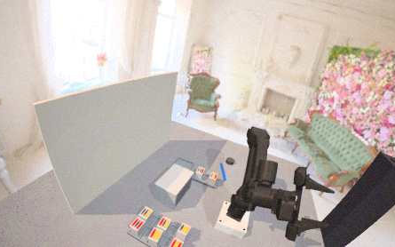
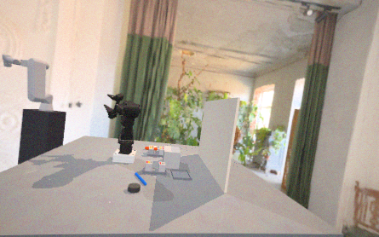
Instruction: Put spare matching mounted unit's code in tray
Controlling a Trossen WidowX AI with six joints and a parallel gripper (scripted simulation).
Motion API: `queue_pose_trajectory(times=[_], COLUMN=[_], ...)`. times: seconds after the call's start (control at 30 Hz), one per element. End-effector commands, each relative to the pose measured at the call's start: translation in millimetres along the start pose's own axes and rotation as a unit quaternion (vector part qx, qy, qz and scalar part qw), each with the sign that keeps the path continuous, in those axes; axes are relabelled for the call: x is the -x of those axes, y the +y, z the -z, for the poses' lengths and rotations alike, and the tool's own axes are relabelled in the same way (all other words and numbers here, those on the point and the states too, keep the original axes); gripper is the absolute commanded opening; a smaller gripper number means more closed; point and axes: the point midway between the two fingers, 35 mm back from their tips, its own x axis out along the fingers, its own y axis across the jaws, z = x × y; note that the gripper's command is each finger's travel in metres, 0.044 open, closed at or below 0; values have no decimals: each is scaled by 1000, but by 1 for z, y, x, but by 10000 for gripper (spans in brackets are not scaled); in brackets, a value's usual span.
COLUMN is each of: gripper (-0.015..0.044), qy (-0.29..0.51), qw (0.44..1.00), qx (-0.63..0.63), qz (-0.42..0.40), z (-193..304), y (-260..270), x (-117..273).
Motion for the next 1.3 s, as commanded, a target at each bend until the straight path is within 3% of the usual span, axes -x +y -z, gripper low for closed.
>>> queue_pose_trajectory(times=[0.0, 0.23, 0.4, 0.57, 0.93, 1.27], gripper=[426, 440, 440, 440, 440, 440], qy=[0, -18, -143, -263, -467, -547], qw=[1000, 1000, 985, 945, 781, 587], qx=[0, 5, 40, 71, 91, 24], qz=[0, 10, 88, 181, 404, 596], z=[0, -11, -95, -176, -299, -309], y=[0, -2, -15, -26, -24, 8], x=[0, -1, 3, 34, 178, 344])
